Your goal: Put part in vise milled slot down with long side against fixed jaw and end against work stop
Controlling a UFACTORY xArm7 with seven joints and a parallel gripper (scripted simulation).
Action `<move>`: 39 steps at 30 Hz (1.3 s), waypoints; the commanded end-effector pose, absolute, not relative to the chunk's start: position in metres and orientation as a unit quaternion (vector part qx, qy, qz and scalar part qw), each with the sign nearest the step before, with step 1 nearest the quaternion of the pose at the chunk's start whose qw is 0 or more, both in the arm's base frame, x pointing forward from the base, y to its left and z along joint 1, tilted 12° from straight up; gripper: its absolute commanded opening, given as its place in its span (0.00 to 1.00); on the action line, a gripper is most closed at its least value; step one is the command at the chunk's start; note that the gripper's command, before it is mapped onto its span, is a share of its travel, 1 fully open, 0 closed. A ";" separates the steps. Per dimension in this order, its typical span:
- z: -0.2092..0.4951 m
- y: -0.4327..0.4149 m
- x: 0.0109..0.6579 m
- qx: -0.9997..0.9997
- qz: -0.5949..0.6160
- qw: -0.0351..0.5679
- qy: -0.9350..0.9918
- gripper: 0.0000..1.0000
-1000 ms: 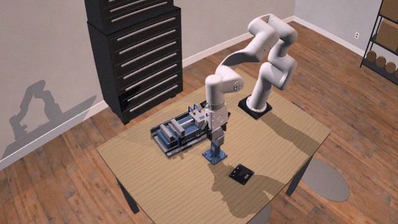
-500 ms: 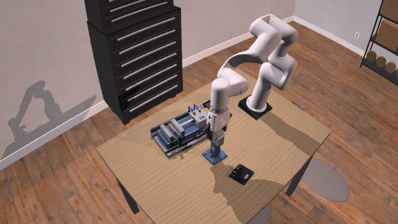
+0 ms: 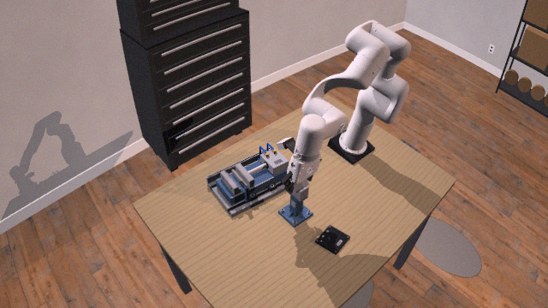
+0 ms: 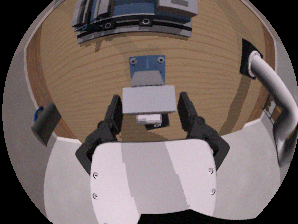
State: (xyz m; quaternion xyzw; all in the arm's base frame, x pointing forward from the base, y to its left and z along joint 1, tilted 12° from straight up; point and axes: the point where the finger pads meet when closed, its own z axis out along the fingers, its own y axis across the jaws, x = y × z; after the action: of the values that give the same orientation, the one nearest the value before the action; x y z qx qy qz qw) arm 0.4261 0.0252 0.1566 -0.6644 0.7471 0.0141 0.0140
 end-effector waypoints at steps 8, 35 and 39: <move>0.158 0.026 0.427 -0.664 -0.019 -0.021 0.748 0.89; 0.158 0.029 0.428 -0.657 -0.096 -0.108 0.740 0.89; 0.158 0.029 0.428 -0.656 -0.102 -0.114 0.739 0.89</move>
State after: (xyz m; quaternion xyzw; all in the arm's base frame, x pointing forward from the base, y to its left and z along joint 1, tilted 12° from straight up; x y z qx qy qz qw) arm 0.4266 0.0290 0.1561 -0.6580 0.7392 -0.0948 -0.1084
